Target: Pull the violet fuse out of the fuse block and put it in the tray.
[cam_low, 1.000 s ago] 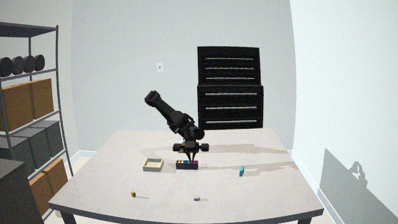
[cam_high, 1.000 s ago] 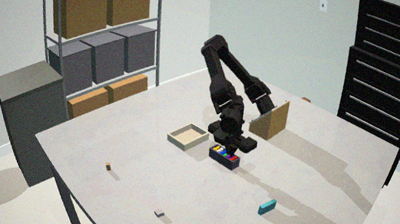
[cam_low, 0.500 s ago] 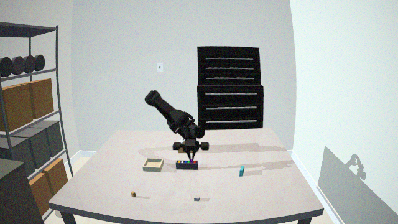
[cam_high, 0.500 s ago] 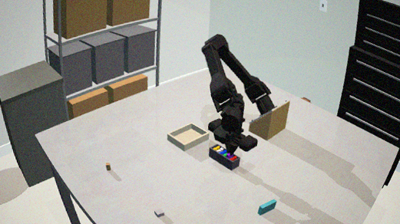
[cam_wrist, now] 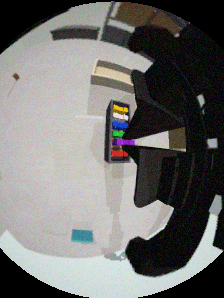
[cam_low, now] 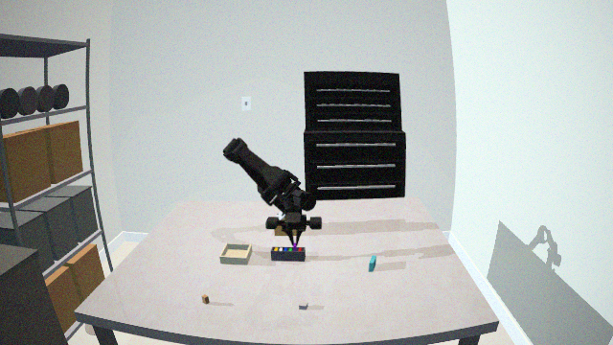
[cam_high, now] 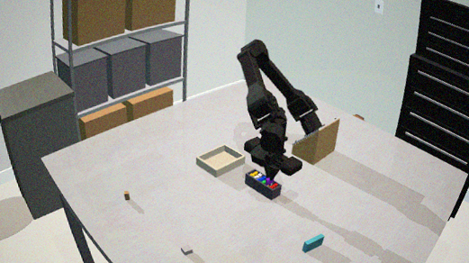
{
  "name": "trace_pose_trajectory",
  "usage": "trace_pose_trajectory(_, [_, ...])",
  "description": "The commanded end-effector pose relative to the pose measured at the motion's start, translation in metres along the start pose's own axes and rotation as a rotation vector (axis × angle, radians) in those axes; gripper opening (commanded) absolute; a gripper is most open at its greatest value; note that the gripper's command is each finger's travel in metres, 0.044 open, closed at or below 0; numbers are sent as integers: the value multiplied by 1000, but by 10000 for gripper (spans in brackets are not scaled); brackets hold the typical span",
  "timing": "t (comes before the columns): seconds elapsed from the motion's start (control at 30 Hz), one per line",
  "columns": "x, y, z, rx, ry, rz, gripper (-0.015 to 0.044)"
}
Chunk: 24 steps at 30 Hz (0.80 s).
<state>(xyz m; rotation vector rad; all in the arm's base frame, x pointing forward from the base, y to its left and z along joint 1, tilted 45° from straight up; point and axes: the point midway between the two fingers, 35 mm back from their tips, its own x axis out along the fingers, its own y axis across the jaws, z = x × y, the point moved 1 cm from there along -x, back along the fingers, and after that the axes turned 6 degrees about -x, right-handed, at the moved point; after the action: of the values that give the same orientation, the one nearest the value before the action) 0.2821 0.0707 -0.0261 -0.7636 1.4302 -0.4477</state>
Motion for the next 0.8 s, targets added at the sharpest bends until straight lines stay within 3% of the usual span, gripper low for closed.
trace_pose_trajectory(0.0, [-3,0,0,5,0,3,0])
trace_pose_trajectory(0.77, [-14,0,0,3,0,3,0])
